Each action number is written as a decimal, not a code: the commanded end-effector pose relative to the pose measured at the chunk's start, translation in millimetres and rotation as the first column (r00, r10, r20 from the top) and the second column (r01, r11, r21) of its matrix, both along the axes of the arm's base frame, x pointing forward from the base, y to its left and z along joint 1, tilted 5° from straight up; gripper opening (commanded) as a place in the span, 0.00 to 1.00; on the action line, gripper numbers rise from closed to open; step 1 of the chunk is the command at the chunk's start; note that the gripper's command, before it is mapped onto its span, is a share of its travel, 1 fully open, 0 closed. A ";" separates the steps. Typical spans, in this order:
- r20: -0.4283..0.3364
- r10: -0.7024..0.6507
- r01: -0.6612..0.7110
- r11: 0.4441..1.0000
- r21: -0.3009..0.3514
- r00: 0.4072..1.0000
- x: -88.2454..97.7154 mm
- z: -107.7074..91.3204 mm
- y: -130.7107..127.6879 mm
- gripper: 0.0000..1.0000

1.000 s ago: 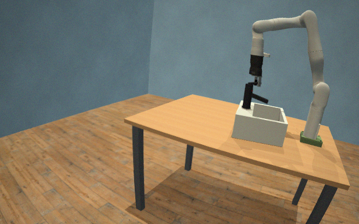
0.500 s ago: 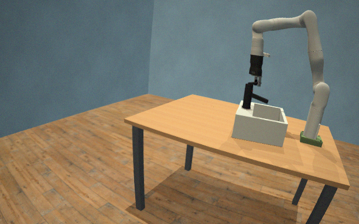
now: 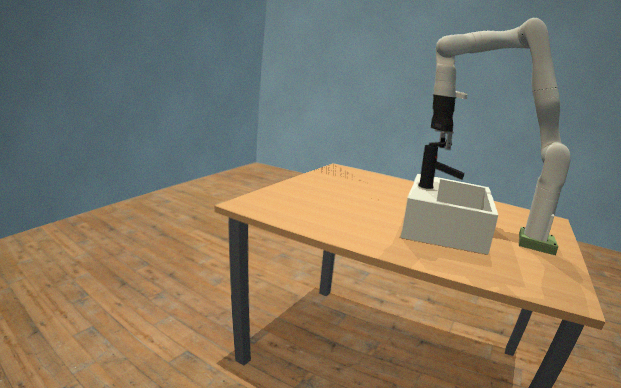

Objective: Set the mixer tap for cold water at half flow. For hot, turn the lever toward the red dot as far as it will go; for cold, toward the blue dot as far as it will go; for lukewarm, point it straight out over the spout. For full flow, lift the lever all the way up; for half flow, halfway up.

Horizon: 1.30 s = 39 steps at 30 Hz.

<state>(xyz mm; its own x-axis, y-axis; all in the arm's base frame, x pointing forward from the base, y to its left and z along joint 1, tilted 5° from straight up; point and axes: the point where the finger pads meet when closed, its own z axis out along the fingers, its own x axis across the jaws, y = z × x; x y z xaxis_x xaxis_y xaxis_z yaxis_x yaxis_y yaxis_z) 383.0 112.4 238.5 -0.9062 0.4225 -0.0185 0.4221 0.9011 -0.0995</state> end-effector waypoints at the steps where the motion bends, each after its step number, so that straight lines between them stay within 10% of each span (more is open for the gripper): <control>1: 0.021 0.002 -0.002 1.000 0.014 1.000 2.1 10.2 4.9 0.00; 11: 0.021 0.002 -0.002 1.000 0.014 1.000 2.1 10.2 4.9 0.00; 12: 0.021 0.002 -0.002 1.000 0.014 1.000 2.1 10.2 4.9 1.00; 39: 0.021 0.002 -0.002 1.000 0.014 1.000 2.1 10.2 4.9 1.00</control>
<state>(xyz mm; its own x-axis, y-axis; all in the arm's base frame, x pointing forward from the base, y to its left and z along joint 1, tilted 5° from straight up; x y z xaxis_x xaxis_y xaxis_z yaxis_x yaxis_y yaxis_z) 384.8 117.1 248.1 -0.9066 0.4209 -0.0300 0.4219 0.9031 -0.0797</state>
